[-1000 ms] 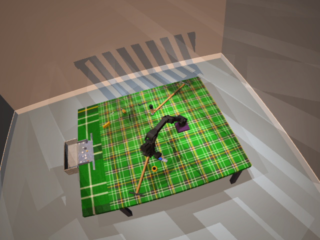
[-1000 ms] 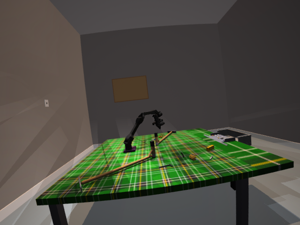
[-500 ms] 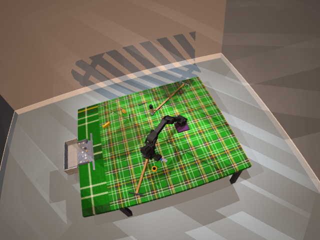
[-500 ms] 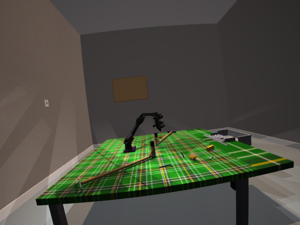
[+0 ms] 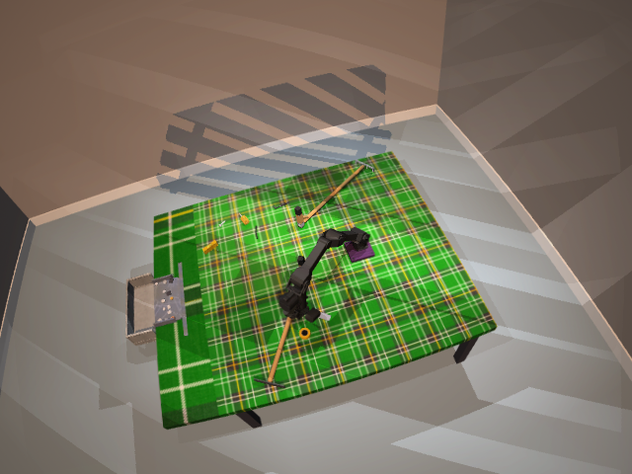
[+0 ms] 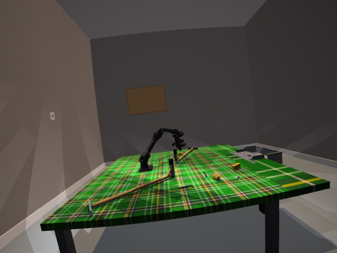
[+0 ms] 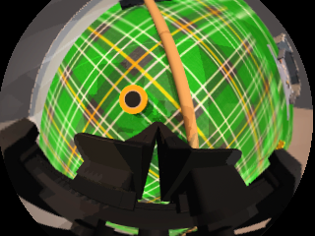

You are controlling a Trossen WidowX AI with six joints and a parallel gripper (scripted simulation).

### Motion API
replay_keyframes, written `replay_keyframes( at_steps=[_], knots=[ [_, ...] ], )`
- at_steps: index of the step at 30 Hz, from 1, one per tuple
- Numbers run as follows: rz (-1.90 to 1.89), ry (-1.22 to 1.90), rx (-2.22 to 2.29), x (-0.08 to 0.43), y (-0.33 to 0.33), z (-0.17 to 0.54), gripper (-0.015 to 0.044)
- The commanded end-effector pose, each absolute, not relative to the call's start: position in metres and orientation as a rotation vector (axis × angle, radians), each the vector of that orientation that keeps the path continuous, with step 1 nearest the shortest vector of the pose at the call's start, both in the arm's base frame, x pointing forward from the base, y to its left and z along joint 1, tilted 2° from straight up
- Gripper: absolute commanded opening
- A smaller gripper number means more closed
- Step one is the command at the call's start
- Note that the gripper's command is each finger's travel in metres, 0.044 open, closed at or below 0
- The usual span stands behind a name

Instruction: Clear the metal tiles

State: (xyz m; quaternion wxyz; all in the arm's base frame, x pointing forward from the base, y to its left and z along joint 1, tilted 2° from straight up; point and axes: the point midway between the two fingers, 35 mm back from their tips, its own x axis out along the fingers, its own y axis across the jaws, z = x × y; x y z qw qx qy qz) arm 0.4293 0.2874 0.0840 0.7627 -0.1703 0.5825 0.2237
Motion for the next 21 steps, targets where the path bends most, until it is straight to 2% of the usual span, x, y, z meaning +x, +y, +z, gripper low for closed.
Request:
replay_keyframes(
  at_steps=[1,21],
  knots=[
    [0.493,1.287,-0.382,0.427,0.286,0.067,0.0],
    [0.498,1.306,-0.397,0.422,0.283,0.03,0.0]
  ],
)
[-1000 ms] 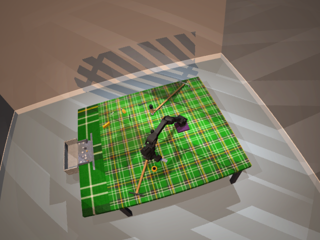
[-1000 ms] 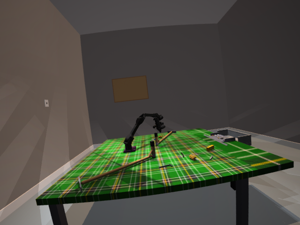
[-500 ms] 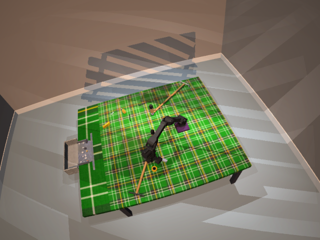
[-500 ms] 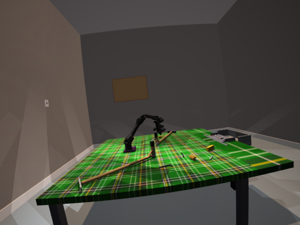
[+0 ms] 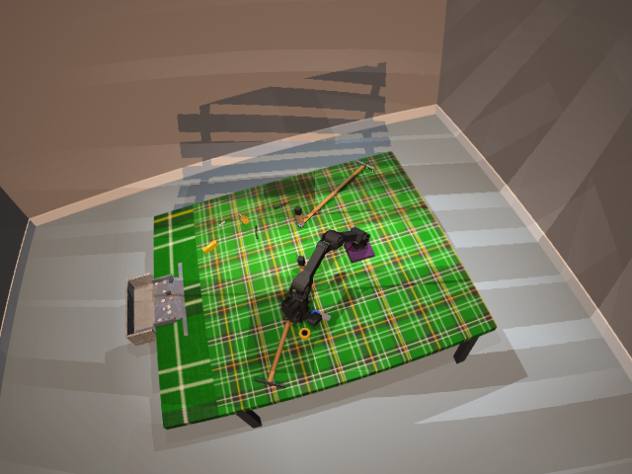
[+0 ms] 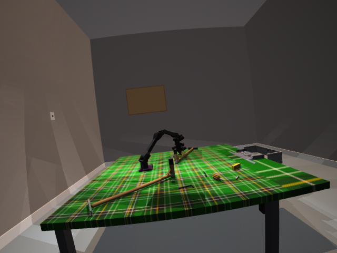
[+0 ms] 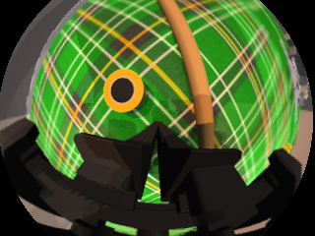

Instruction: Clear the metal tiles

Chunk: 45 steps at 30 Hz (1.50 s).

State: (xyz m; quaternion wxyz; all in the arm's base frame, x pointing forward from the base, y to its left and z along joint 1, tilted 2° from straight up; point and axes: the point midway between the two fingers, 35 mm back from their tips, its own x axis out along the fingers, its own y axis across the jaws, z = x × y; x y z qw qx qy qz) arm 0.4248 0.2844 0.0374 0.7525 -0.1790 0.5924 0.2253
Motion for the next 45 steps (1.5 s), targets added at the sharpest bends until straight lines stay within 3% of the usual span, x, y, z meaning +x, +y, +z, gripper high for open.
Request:
replay_keyframes(
  at_steps=[1,45],
  knots=[
    [0.498,1.305,-0.397,0.423,0.283,0.03,0.0],
    [0.499,1.278,-0.395,0.459,0.263,0.031,0.0]
  ],
)
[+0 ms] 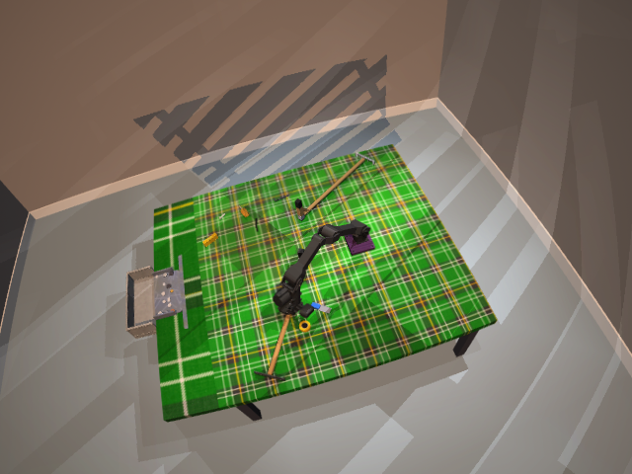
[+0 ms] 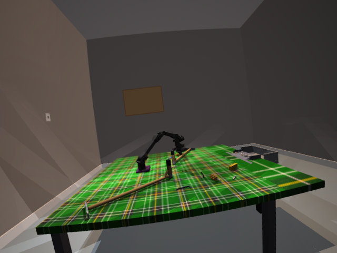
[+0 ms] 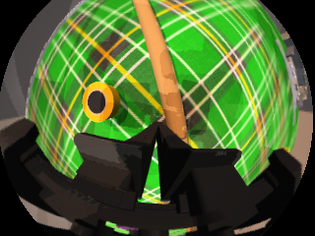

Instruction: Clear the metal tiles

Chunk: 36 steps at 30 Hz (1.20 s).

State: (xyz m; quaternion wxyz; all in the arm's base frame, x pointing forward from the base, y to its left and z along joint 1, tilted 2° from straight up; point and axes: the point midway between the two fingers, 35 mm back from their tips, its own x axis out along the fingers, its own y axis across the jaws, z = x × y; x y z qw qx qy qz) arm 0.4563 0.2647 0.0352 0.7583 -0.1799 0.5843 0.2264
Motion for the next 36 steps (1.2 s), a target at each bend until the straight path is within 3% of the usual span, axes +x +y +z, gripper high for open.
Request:
replay_keyframes(
  at_steps=[1,36],
  knots=[
    [0.499,1.277,-0.395,0.46,0.262,0.031,0.0],
    [0.497,1.254,-0.396,0.488,0.242,0.032,0.0]
  ],
)
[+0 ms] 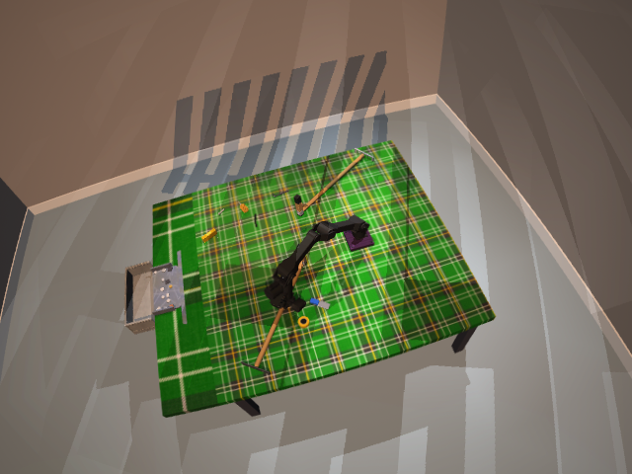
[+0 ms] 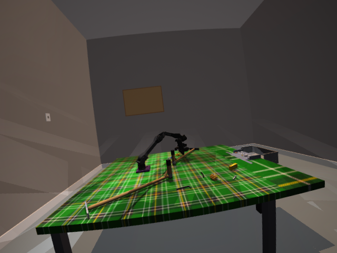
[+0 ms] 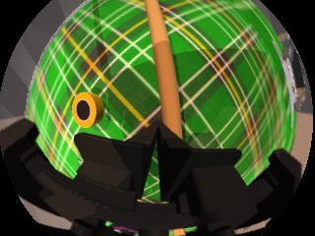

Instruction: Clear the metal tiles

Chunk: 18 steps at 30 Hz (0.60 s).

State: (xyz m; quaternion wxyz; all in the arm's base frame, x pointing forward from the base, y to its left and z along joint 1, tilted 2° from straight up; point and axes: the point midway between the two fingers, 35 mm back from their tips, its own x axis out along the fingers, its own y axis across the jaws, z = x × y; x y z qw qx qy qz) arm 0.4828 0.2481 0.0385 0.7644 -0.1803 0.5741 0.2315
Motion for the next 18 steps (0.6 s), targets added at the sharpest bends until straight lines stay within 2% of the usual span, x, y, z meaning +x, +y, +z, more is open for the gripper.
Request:
replay_keyframes(
  at_steps=[1,18],
  knots=[
    [0.497,1.253,-0.396,0.489,0.241,0.032,0.0],
    [0.496,1.242,-0.397,0.501,0.23,0.032,0.0]
  ],
)
